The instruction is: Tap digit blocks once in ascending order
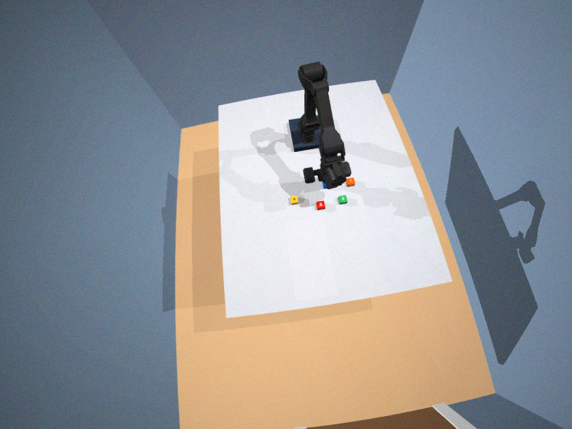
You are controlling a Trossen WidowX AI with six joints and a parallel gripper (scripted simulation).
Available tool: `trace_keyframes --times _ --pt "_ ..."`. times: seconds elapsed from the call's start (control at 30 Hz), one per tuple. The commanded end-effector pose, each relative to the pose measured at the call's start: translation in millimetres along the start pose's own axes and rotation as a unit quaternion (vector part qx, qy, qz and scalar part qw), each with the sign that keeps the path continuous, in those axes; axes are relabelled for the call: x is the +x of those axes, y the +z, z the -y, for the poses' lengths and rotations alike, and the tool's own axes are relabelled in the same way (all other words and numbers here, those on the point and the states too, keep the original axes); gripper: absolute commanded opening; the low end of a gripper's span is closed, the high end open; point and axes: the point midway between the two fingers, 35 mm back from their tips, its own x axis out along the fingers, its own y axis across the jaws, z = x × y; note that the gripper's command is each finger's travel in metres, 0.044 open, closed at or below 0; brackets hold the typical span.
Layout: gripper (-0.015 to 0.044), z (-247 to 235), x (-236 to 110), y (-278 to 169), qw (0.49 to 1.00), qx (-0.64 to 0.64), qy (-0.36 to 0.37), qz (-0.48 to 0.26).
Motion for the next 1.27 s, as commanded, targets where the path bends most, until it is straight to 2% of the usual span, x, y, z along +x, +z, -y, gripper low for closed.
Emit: trace_keyframes --times 0.0,0.27,0.4,0.53,0.6,0.77,1.0,1.23 --pt "0.0020 0.1 7.8 -1.0 1.000 0.003 0.000 -0.001" --pt "0.0020 0.1 11.6 -1.2 1.000 0.003 0.000 -0.001" --pt "0.0020 0.1 -16.3 -0.9 1.000 0.003 0.000 -0.001" --pt "0.0020 0.1 -18.5 -1.0 1.000 0.003 0.000 -0.001" --pt "0.0073 -8.9 -23.4 2.3 1.000 0.002 0.001 0.000" --pt "0.0204 -79.3 -59.0 12.4 1.000 -0.005 0.008 0.007" --pt "0.0387 -166.2 -100.8 -10.9 1.000 0.003 0.009 -0.002" --pt "0.0400 -168.3 -101.9 -12.0 1.000 0.003 0.008 -0.002"
